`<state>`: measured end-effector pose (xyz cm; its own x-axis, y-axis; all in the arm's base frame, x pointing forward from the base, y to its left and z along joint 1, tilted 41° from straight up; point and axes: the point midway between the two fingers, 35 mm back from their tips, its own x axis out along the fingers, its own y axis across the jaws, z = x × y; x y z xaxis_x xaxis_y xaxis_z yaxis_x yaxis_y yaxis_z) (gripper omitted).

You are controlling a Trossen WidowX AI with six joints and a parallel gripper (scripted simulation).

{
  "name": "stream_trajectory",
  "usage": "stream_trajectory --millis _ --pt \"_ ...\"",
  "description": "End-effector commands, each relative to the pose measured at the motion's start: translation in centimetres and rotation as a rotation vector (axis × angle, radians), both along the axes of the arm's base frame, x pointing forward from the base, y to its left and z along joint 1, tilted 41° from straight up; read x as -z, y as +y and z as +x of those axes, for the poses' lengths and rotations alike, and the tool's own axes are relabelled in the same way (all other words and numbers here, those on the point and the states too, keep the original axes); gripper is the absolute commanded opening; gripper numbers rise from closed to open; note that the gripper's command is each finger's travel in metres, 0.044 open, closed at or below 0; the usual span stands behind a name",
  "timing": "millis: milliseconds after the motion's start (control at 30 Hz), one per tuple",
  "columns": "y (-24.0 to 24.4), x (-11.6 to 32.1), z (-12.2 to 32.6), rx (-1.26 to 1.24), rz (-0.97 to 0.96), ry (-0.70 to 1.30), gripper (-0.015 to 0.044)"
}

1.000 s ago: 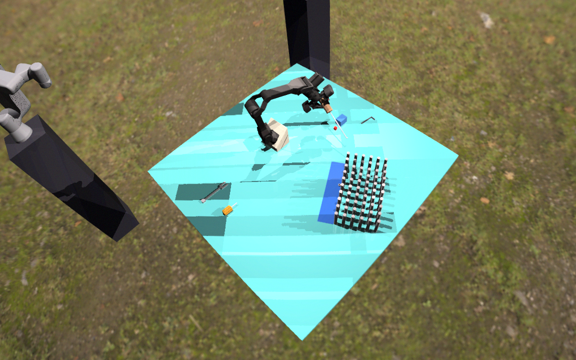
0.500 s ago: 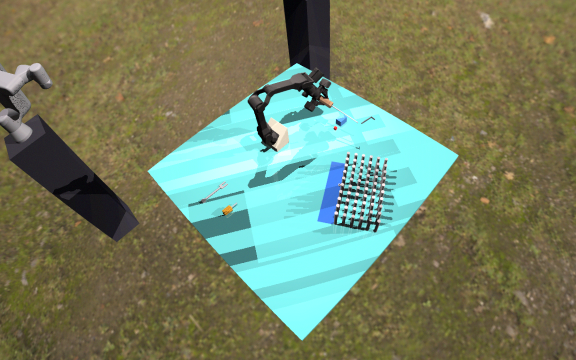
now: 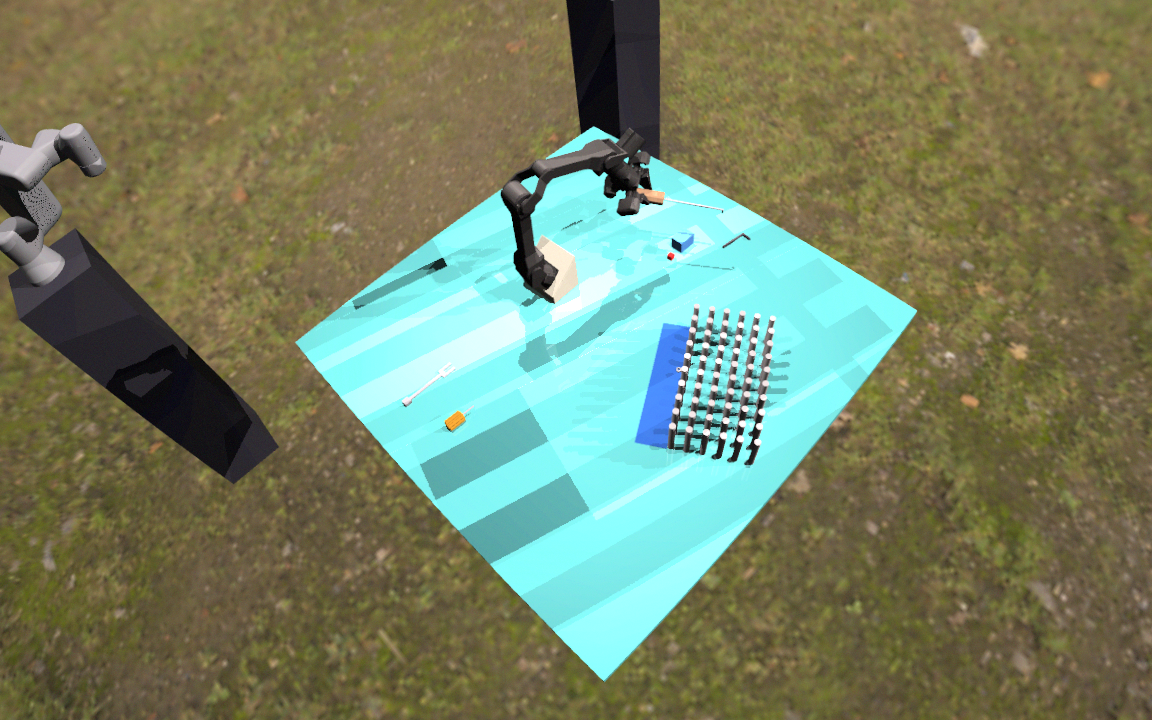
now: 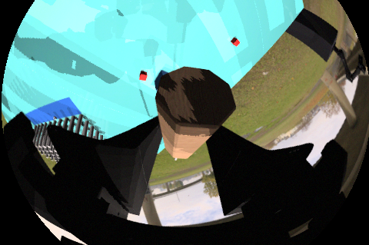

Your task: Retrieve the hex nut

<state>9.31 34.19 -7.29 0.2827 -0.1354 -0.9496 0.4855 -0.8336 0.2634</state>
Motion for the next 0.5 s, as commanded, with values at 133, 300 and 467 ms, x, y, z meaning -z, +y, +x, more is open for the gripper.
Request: stream_trajectory --millis 133,300,467 --pt "0.8 1.2 -1.7 -0.266 -0.075 0.038 0.0" --pt "1.0 2.1 -2.7 -0.427 -0.128 0.062 0.0" --pt "1.2 3.0 -3.7 -0.58 -0.18 0.085 0.0"
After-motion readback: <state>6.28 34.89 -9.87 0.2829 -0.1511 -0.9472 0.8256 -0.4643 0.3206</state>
